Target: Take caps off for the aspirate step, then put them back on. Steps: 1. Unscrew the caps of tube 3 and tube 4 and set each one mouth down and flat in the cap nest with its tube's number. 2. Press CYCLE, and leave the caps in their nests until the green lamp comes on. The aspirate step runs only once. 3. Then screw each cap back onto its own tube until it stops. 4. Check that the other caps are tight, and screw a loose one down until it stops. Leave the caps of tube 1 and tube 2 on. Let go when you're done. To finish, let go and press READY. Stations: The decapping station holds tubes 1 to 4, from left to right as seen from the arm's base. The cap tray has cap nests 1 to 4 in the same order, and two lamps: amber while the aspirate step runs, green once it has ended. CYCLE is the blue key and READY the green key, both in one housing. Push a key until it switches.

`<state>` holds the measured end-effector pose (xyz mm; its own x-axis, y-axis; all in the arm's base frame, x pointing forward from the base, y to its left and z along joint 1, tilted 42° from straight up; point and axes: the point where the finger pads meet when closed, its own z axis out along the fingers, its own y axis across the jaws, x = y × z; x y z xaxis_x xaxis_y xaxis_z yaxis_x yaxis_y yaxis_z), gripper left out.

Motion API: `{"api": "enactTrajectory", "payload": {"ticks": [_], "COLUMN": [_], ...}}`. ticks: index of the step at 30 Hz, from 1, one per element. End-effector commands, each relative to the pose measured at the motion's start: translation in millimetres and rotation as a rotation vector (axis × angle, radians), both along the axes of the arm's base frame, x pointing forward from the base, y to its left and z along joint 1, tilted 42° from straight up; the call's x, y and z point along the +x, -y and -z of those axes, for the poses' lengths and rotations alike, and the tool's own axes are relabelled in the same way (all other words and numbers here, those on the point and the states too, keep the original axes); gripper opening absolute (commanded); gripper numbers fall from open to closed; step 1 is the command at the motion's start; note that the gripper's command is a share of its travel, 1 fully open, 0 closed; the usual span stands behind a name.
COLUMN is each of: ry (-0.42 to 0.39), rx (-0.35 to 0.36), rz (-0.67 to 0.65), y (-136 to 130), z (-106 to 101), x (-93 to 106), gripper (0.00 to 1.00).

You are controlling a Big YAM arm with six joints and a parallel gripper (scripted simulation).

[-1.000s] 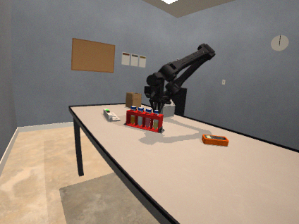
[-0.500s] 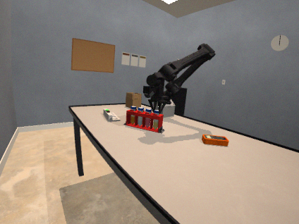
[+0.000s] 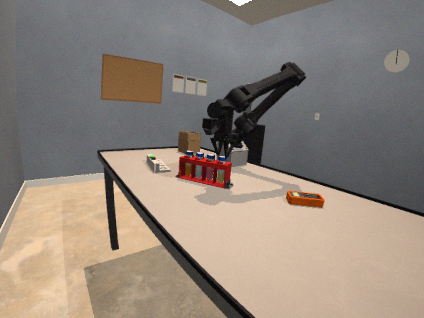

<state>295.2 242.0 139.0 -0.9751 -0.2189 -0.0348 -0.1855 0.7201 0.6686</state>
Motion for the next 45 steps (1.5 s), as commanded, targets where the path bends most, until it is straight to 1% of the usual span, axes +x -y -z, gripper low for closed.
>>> {"api": "enactTrajectory", "payload": {"ticks": [1, 2, 4, 10, 11, 12, 13, 16, 18, 20, 21, 22, 24, 25, 26, 29, 30, 31, 32, 33, 35, 36, 42, 43, 44, 45], "ry": [0.054, 0.031, 0.052, 0.053, 0.037, 0.026, 0.084, 0.250, 0.250, 0.258, 0.258, 0.258, 0.257, 0.257, 0.285, 0.287, 0.273, 0.255, 0.255, 0.258, 0.258, 0.269, 0.271, 0.262, 0.229, 0.223], "rx": [0.024, 0.016, 0.023, 0.021, 0.016, 0.011, 0.022, 0.049, 0.049, 0.050, 0.050, 0.050, 0.054, 0.054, 0.056, 0.054, 0.052, 0.048, 0.048, 0.051, 0.051, 0.051, 0.052, 0.053, 0.049, 0.048], "rz": [0.000, 0.000, 0.000, 0.000, 0.000, -0.007, -0.062, -0.246, -0.246, -0.255, -0.255, -0.255, -0.288, -0.288, -0.288, -0.268, -0.266, -0.264, -0.264, -0.266, -0.266, -0.266, -0.266, -0.271, -0.271, -0.271], "y": [1.1, 3.0, 7.3, 19.6, 19.8, 16.9, 25.0, 41.0, 41.0, 51.7, 53.0, 53.0, 41.8, 41.8, 41.9, 48.7, 49.2, 49.1, 49.1, 49.1, 49.1, 49.2, 49.0, 39.0, 40.0, 38.7], "z": [-26.9, -20.4, -32.8, -46.2, -41.0, -34.2, -32.3, -16.0, -16.0, -5.2, -3.9, -3.9, -3.8, -3.8, -13.5, -14.2, -9.3, -1.1, -1.1, -4.2, -4.2, -8.6, -10.4, -2.2, 11.5, 16.0], "x": [17.2, 18.3, 18.2, 20.2, 21.0, 12.7, 25.8, 38.7, 38.7, 47.2, 48.2, 48.2, 41.8, 41.8, 41.4, 45.3, 45.9, 39.4, 39.4, 46.3, 46.3, 46.3, 46.9, 45.0, 32.9, 30.1], "gripper": [0.49, 0.49, 0.49, 0.49, 0.49, 0.49, 0.49, 0.49, 0.49, 0.49, 0.49, 0.49, 0.49, 0.49, 0.49, 0.49, 0.49, 0.49, 0.49, 0.49, 0.49, 0.49, 0.49, 0.49, 0.49, 0.49]}}
